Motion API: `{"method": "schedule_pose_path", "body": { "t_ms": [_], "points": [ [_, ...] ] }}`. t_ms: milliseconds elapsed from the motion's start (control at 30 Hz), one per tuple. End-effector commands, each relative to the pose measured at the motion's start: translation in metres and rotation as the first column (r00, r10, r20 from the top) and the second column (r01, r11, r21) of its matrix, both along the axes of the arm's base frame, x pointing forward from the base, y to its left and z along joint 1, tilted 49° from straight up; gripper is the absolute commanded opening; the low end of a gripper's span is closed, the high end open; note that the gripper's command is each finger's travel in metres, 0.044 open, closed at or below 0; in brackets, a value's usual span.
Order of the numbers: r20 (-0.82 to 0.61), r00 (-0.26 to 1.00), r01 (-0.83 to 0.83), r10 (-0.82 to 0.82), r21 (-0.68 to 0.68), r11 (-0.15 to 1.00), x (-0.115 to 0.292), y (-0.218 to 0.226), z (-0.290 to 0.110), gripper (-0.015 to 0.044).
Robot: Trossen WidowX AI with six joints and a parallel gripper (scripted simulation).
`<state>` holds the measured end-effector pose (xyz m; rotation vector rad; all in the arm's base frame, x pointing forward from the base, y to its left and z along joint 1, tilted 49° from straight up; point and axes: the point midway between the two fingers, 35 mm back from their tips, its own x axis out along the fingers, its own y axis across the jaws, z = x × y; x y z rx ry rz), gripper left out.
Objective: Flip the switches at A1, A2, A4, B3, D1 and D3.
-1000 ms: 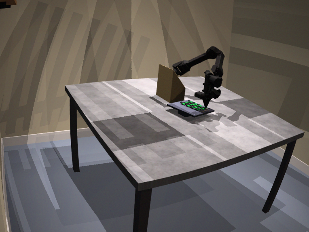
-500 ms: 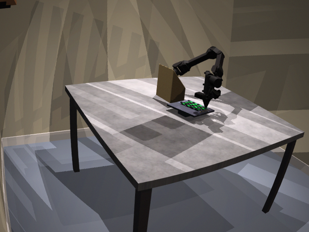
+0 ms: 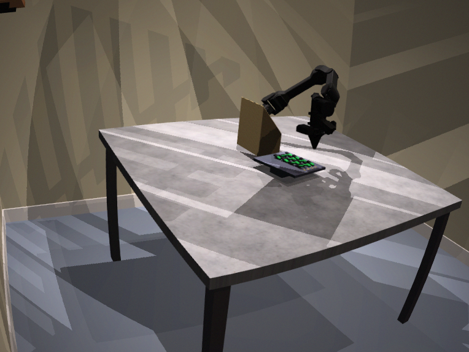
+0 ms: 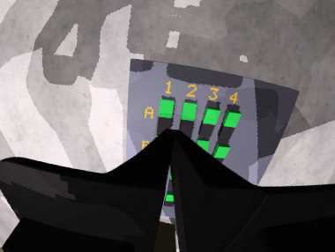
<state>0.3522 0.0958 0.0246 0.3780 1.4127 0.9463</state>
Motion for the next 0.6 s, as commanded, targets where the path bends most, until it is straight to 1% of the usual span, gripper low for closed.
{"method": "schedule_pose_path", "body": {
  "t_ms": [0,67,200,367,567],
  "points": [
    [-0.003,1.000,-0.015,0.015,-0.001,1.000,-0.004,-0.004,0.001,0.0000],
    [-0.003,1.000,-0.015,0.015,-0.002,1.000,-0.011,-0.018,-0.014,0.0000],
    [-0.003,1.000,-0.015,0.015,-0.002,1.000,-0.012,-0.021,-0.016,0.0000],
    [0.011,1.000,0.003,-0.003,0.007,1.000,-0.017,0.004,-0.038,0.0000],
    [0.012,1.000,0.004,-0.004,0.008,1.000,-0.018,0.009,-0.043,0.0000]
  ]
}}
